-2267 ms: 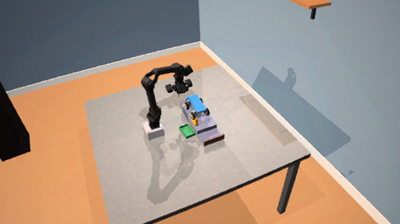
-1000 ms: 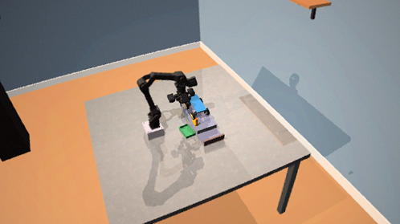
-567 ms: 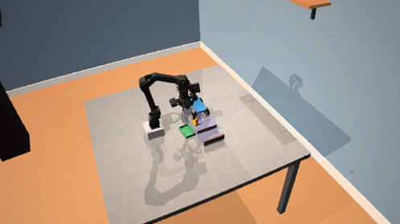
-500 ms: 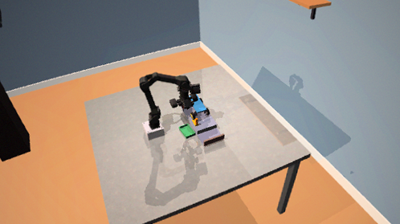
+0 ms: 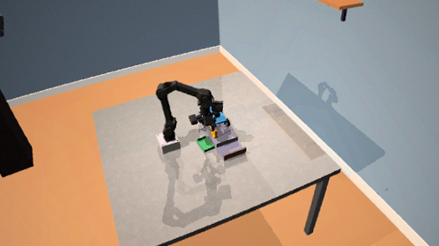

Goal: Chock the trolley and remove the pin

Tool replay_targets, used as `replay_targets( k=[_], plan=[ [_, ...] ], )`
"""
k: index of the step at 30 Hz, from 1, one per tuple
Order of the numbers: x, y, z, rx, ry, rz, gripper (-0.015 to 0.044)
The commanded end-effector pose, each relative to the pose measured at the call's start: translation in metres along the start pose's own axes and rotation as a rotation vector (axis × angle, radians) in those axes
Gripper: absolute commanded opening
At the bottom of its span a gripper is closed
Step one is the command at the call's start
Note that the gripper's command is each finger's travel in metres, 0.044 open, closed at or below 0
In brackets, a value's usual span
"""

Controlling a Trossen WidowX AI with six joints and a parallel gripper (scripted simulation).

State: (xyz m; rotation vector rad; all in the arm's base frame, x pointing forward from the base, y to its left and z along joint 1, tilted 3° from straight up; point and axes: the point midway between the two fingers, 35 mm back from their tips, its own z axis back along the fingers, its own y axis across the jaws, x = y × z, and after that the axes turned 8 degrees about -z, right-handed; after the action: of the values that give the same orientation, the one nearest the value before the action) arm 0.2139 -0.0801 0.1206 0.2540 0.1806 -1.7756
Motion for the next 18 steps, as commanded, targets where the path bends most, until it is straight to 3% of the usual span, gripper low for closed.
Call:
replay_targets(
  k=[1, 11, 18],
  plan=[
    [0.016, 0.002, 0.003, 0.001, -0.005, 0.005, 0.0000],
    [0.038, 0.005, 0.008, 0.002, -0.008, 0.000, 0.0000],
    [0.037, 0.004, 0.007, 0.020, -0.042, -0.180, 0.0000]
  ],
)
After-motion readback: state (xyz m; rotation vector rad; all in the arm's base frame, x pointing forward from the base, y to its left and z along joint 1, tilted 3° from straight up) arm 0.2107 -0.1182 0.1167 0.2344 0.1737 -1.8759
